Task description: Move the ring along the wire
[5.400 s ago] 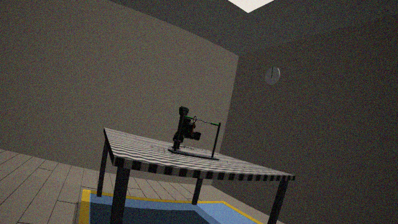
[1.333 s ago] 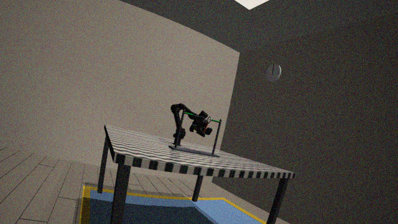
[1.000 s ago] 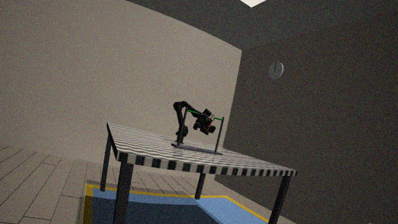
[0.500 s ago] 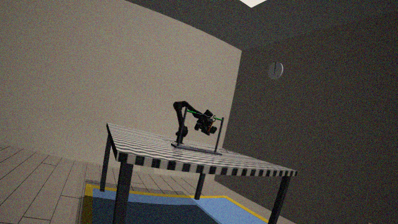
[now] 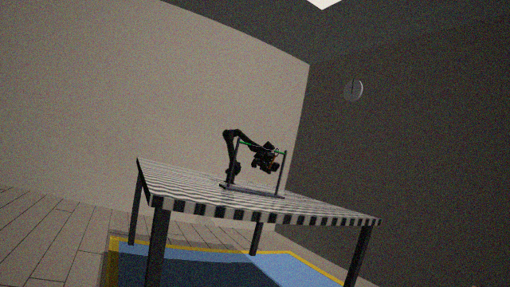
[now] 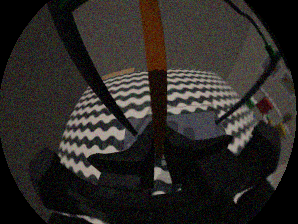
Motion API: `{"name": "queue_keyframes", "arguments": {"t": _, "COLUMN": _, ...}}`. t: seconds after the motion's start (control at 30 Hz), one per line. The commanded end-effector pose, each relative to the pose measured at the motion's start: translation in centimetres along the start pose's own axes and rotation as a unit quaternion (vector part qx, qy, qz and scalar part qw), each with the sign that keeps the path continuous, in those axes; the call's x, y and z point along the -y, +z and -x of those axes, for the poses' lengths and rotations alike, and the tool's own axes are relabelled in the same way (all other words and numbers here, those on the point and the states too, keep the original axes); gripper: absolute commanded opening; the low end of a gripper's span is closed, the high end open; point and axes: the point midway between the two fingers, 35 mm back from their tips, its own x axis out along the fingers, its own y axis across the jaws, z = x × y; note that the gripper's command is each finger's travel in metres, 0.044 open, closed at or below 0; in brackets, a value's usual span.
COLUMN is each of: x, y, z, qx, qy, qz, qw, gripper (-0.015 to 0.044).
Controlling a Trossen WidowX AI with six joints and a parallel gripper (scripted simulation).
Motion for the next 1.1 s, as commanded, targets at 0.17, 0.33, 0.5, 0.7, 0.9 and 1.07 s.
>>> {"name": "queue_keyframes", "arguments": {"t": 0.17, "x": -0.4, "y": -0.1, "z": -0.3, "qx": 0.004, "qy": 0.000, "qz": -0.003, "qw": 1.000, "gripper": -0.0150}}
{"name": "queue_keyframes", "arguments": {"t": 0.33, "x": -0.4, "y": -0.8, "z": -0.7, "qx": 0.004, "qy": 0.000, "qz": -0.003, "qw": 1.000, "gripper": -0.0150}}
{"name": "queue_keyframes", "arguments": {"t": 0.5, "x": -0.4, "y": -1.0, "z": -0.9, "qx": 0.004, "qy": 0.000, "qz": -0.003, "qw": 1.000, "gripper": -0.0150}}
{"name": "queue_keyframes", "arguments": {"t": 0.7, "x": -0.4, "y": -1.0, "z": -0.9, "qx": 0.004, "qy": 0.000, "qz": -0.003, "qw": 1.000, "gripper": -0.0150}}
{"name": "queue_keyframes", "arguments": {"t": 0.9, "x": -0.4, "y": -1.0, "z": -0.9, "qx": 0.004, "qy": 0.000, "qz": -0.003, "qw": 1.000, "gripper": -0.0150}}
{"name": "queue_keyframes", "arguments": {"t": 1.07, "x": -0.4, "y": -1.0, "z": -0.9, "qx": 0.004, "qy": 0.000, "qz": -0.003, "qw": 1.000, "gripper": -0.0150}}
